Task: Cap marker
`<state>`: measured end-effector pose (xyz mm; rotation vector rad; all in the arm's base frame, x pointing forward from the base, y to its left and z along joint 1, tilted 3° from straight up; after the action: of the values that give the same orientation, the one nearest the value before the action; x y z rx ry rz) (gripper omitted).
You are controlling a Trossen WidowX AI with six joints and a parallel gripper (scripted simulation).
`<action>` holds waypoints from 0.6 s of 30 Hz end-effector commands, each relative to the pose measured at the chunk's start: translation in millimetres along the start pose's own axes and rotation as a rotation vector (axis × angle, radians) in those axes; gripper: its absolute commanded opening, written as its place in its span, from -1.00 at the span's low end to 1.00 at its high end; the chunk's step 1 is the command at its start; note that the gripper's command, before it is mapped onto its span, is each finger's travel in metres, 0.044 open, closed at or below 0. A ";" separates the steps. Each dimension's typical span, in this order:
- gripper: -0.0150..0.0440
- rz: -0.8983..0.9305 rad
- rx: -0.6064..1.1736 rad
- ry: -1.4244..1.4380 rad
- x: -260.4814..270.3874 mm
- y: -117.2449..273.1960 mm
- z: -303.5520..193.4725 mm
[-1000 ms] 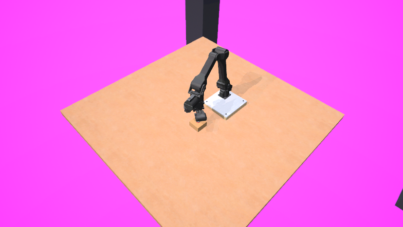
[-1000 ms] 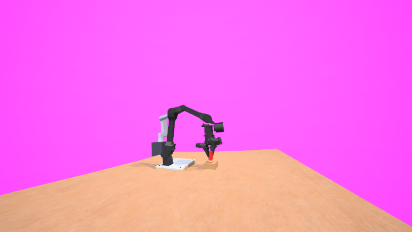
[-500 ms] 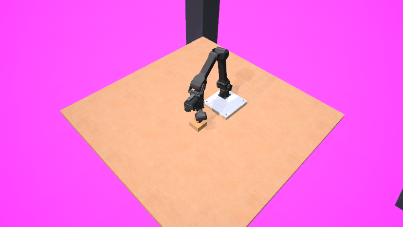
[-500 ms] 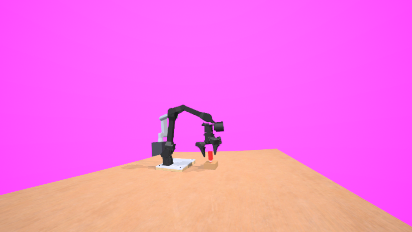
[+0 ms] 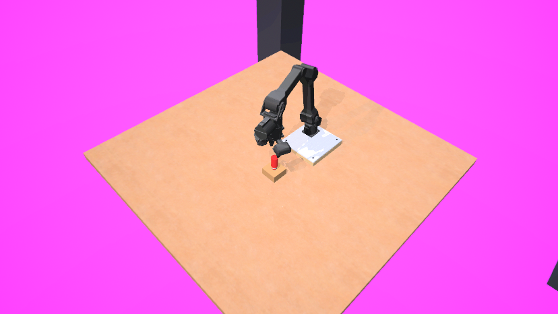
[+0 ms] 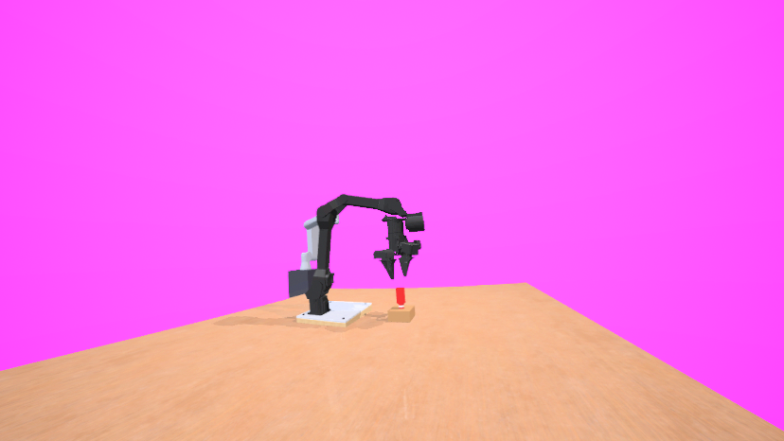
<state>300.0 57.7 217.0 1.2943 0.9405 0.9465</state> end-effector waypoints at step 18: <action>-0.49 0.001 -0.003 0.367 -0.3 -3.6 0.4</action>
<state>300.2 57.2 213.4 1.1415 1.2155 1.2055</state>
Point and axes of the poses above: the point midway between the two fingers, 35 mm back from their tips, its own y axis back along the fingers, its own x axis across the jaws, z = x × y, the point moved 6 cm from there along y, back along the fingers, and after that the axes turned 3 degrees about y, right-handed, at the moved point
